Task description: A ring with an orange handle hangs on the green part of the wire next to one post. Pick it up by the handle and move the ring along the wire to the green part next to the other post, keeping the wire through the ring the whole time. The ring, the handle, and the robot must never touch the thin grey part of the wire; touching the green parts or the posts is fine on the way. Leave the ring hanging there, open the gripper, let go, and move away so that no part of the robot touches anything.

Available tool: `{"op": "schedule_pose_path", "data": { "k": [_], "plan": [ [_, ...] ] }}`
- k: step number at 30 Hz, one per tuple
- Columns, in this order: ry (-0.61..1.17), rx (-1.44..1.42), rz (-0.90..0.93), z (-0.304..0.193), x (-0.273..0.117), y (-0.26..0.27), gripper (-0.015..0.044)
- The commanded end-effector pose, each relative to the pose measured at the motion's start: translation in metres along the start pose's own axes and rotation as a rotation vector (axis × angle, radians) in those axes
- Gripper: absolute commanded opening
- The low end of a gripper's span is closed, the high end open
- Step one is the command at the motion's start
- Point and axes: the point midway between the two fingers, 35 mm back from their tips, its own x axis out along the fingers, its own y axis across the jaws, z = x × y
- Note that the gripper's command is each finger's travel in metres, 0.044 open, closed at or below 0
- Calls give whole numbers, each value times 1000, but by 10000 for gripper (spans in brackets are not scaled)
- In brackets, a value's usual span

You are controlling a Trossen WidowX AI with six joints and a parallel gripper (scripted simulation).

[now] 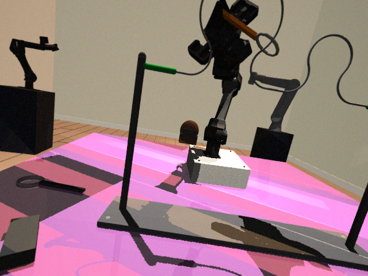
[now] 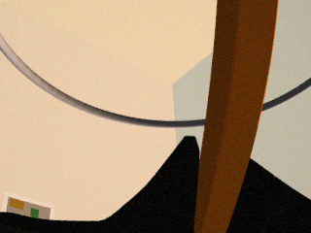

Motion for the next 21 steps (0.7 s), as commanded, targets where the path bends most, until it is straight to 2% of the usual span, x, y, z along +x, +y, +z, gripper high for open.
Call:
{"op": "schedule_pose_path", "data": {
  "k": [1, 16, 21],
  "plan": [
    [-8, -25, -7, 2, -1, 4, -150],
    [0, 21, 18, 0, -2, 25, -150],
    [58, 58, 43, 0, -10, 33, -150]
  ]
}}
